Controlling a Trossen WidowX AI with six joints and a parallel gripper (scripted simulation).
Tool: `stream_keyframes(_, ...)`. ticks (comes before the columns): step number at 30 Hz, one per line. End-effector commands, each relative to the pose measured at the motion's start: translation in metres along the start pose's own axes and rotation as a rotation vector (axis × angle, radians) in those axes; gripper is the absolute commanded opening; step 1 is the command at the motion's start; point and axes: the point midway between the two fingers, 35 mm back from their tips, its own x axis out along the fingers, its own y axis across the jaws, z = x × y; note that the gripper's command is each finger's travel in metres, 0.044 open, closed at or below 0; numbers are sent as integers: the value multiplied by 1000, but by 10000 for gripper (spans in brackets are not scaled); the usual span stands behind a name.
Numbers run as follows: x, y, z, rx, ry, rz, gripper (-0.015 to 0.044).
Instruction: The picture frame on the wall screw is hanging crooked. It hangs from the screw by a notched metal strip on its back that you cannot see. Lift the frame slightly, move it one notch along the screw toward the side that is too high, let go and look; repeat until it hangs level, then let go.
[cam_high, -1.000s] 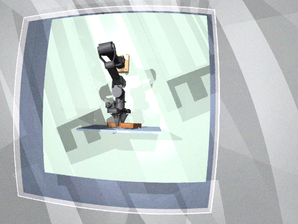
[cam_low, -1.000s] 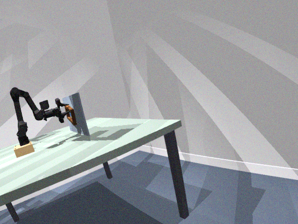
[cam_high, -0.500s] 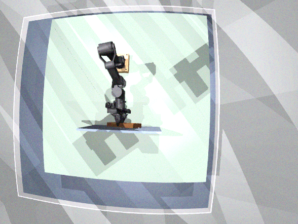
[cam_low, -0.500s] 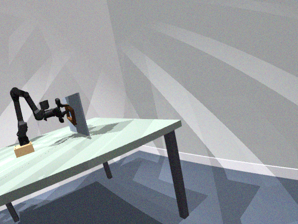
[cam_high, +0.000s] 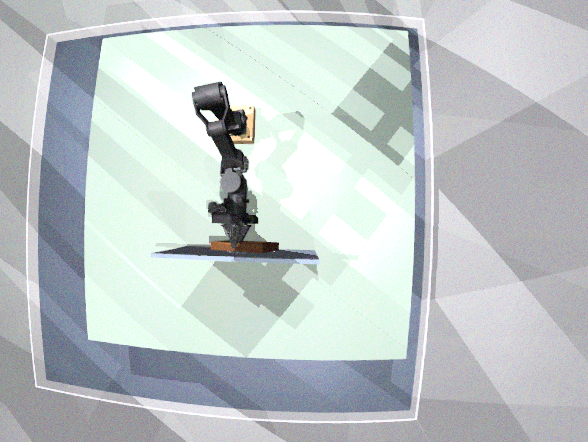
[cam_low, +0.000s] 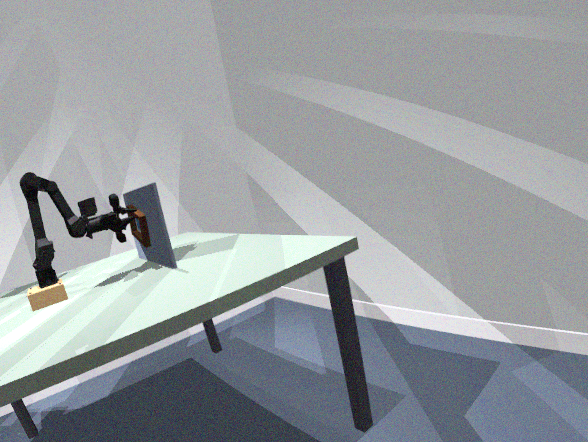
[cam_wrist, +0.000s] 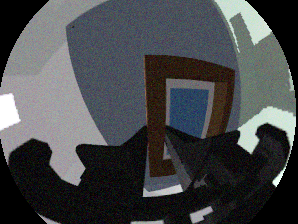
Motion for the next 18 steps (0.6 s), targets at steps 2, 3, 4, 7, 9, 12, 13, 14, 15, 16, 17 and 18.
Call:
stream_keyframes(2, 0, 0, 0, 5, 3, 1, 0)
stream_keyframes(3, 0, 1, 0, 5, 3, 1, 0)
stream_keyframes(4, 0, 1, 0, 5, 3, 1, 0)
stream_keyframes(7, 0, 1, 0, 5, 3, 1, 0)
stream_keyframes(9, 0, 2, 0, 5, 3, 1, 0)
stream_keyframes(12, 0, 3, 0, 5, 3, 1, 0)
stream_keyframes(13, 0, 3, 0, 5, 3, 1, 0)
stream_keyframes(14, 0, 3, 0, 5, 3, 1, 0)
stream_keyframes(15, 0, 4, 0, 5, 3, 1, 0)
stream_keyframes(16, 0, 4, 0, 5, 3, 1, 0)
stream_keyframes(17, 0, 4, 0, 5, 3, 1, 0)
stream_keyframes(18, 0, 5, 0, 5, 3, 1, 0)
